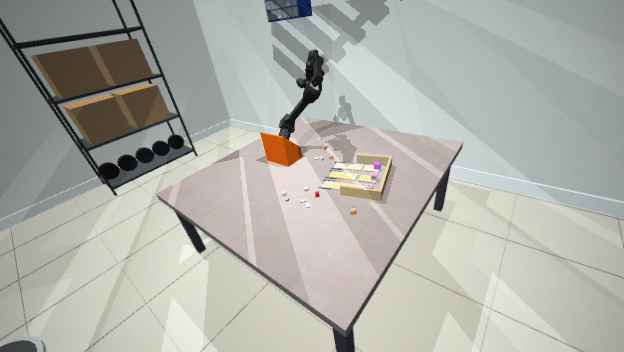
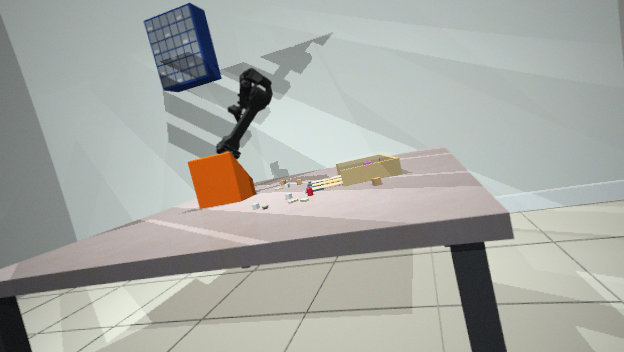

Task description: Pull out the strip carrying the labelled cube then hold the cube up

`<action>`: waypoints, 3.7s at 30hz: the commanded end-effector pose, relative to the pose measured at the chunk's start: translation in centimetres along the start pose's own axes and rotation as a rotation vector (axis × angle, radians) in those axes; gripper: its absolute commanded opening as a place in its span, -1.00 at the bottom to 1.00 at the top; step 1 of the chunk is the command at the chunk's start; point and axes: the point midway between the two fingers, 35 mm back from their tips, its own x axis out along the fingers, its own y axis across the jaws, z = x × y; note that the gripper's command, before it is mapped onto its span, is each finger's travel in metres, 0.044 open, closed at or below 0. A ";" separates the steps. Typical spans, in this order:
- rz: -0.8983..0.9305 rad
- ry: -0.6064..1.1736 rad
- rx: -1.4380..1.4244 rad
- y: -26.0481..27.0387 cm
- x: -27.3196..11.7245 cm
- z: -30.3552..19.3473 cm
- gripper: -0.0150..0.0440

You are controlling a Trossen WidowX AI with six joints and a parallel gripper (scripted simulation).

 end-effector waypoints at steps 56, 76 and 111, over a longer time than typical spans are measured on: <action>-0.105 -1.214 -0.453 -7.1 -8.6 46.3 0.86; -0.200 -1.537 -0.534 -23.8 -21.8 43.8 0.86; -0.423 -1.092 -0.489 -27.6 -25.7 53.6 -0.49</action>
